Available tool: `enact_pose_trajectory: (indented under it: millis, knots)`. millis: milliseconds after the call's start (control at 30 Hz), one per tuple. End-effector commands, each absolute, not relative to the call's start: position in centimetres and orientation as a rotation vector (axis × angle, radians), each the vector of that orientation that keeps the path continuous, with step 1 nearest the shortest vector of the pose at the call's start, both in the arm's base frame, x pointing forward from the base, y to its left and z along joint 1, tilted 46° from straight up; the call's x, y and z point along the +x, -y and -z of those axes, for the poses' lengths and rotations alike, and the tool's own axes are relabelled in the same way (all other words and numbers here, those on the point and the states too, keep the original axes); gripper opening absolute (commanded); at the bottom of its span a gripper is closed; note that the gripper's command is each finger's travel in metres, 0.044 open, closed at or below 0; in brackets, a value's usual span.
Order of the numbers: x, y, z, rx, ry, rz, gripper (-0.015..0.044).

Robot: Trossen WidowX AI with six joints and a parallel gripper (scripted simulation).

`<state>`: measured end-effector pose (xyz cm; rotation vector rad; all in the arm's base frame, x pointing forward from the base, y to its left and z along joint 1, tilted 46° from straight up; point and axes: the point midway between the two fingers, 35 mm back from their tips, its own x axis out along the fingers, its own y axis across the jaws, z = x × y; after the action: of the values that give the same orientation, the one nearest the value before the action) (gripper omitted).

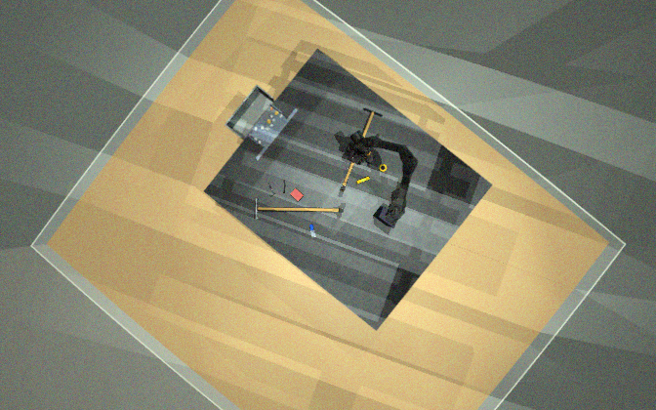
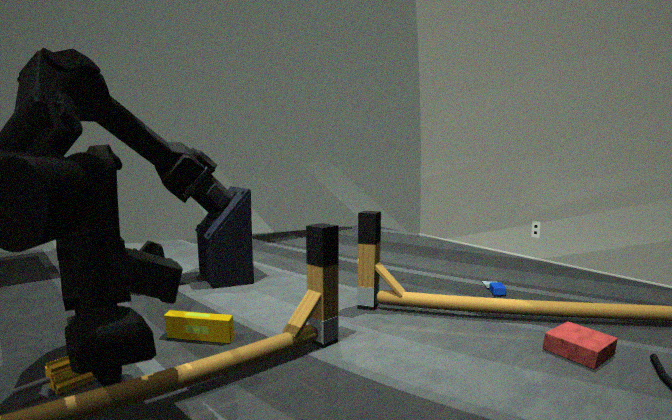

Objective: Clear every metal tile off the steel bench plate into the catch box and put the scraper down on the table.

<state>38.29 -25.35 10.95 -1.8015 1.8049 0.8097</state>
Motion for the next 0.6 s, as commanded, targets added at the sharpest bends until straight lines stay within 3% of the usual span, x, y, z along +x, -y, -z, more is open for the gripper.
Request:
enact_pose_trajectory:
  millis: [0,567]
  knots:
    - [38.8,25.5,-11.0,-1.801,-1.809,-0.797,0.0000]
    - [40.5,25.3,-10.7,-1.801,-1.808,-0.796,0.0000]
